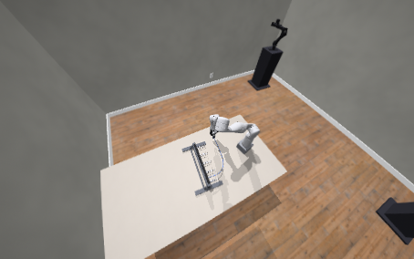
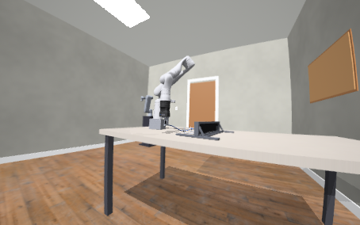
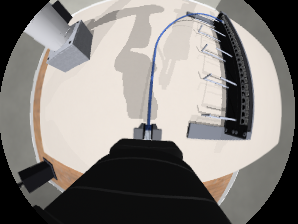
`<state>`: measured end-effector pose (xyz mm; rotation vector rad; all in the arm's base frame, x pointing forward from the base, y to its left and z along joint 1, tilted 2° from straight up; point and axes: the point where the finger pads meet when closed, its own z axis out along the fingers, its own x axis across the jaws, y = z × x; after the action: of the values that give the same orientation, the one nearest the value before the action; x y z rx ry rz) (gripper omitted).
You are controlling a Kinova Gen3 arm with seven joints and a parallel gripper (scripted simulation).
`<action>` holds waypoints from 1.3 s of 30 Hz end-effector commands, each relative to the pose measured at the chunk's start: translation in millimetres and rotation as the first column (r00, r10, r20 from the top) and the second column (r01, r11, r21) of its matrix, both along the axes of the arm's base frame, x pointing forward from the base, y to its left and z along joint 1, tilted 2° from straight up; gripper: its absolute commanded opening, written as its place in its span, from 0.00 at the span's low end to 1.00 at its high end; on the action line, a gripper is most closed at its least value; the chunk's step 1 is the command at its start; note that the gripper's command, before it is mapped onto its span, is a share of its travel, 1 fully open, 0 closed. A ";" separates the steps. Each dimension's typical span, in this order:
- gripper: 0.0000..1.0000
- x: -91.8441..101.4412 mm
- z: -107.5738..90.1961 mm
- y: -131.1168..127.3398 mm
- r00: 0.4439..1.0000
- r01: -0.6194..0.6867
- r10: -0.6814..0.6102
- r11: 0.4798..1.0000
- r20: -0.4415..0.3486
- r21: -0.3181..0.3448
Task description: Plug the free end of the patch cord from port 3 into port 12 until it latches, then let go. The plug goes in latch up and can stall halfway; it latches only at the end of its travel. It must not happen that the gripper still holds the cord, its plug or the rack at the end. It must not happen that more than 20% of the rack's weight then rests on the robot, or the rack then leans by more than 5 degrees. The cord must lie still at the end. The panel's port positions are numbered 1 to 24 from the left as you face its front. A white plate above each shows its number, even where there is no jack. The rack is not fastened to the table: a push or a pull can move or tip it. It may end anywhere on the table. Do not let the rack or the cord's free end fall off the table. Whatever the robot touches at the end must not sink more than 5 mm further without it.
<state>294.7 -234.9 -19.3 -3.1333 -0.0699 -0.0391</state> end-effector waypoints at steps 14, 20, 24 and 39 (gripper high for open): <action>0.00 0.4 0.5 -0.3 1.000 0.000 0.000 1.000 0.001 -0.001; 0.00 0.4 0.5 -0.3 1.000 0.000 0.000 1.000 0.001 -0.001; 0.00 0.4 0.5 -0.3 1.000 0.000 0.000 1.000 0.001 -0.001; 0.00 1.4 0.8 1.2 1.000 -0.009 0.009 1.000 0.001 -0.001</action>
<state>295.3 -233.7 -19.1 -3.1331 -0.0822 -0.0385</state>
